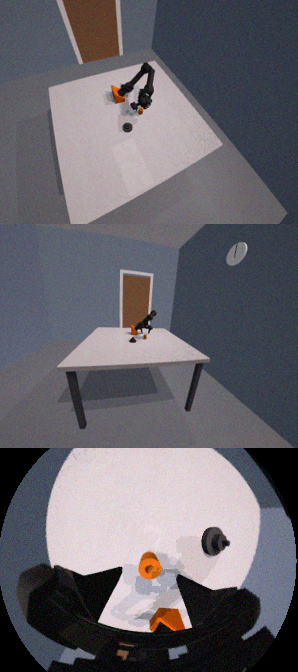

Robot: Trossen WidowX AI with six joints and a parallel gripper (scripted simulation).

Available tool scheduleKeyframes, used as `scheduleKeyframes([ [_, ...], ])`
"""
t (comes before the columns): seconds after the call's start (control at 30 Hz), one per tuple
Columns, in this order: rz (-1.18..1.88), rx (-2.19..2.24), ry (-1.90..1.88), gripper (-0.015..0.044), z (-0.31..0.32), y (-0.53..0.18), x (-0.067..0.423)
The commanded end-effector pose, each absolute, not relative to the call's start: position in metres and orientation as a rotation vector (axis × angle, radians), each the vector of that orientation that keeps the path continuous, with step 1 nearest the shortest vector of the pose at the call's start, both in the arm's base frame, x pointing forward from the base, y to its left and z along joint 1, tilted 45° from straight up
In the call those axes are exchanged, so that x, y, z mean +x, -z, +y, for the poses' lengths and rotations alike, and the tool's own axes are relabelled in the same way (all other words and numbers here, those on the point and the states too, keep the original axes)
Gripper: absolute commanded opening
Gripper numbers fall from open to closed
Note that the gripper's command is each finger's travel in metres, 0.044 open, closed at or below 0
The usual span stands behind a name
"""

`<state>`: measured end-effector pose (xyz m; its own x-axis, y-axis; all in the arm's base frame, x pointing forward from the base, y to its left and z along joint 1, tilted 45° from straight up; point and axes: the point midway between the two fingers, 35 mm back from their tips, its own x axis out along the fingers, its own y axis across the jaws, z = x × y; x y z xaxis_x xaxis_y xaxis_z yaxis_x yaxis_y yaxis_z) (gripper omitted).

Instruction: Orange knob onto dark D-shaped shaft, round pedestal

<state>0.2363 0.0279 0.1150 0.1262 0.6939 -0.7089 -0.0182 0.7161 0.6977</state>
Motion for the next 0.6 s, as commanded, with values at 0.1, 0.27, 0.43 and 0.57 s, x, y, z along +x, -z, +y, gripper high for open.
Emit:
scheduleKeyframes([
  [0.1, 1.359, 0.621, -0.570, 0.0440, 0.036, -0.107, 0.238],
  [0.27, 1.359, 0.620, -0.569, 0.0440, 0.042, -0.101, 0.240],
  [0.43, 1.359, 0.620, -0.569, 0.0440, 0.047, -0.095, 0.241],
  [0.57, 1.358, 0.620, -0.569, 0.0440, 0.052, -0.090, 0.242],
])
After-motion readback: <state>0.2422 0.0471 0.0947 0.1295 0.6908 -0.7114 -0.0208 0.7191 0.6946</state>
